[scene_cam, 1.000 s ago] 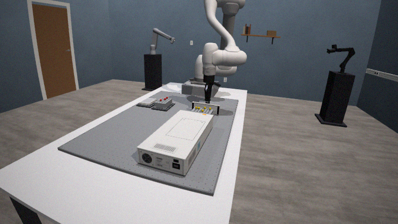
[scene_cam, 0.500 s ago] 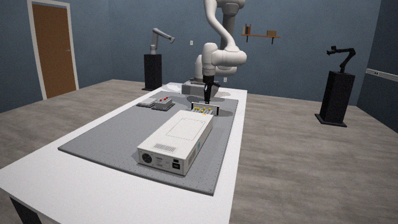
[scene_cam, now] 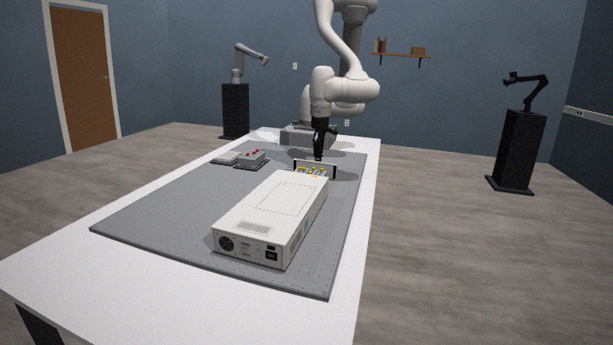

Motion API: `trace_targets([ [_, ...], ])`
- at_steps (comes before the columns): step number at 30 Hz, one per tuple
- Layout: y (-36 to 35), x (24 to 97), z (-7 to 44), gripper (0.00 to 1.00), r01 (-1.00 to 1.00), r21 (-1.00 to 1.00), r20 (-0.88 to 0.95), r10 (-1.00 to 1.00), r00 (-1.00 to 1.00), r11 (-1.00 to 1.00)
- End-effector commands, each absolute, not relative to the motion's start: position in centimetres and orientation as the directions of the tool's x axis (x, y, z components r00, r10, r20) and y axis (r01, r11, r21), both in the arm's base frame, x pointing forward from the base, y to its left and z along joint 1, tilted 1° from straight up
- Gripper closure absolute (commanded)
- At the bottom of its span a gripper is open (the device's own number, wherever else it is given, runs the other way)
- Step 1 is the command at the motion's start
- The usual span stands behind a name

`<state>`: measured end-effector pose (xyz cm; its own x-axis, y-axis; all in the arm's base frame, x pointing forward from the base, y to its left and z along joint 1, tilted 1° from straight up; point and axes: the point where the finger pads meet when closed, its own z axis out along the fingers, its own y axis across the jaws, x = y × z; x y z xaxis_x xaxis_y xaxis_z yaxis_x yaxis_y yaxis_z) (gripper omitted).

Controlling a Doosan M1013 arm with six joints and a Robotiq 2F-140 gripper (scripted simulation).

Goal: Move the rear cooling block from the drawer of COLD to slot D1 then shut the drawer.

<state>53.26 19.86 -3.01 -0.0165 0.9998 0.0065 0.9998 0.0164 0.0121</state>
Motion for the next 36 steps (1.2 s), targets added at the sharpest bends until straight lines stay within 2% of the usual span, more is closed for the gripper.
trace_targets([
  [1,19.6,54.1,-3.1,0.9,1.0,0.011,0.004,1.0,-0.019,0.019],
  [36,19.7,57.9,-3.0,0.9,1.0,0.011,0.005,1.0,-0.018,0.018],
])
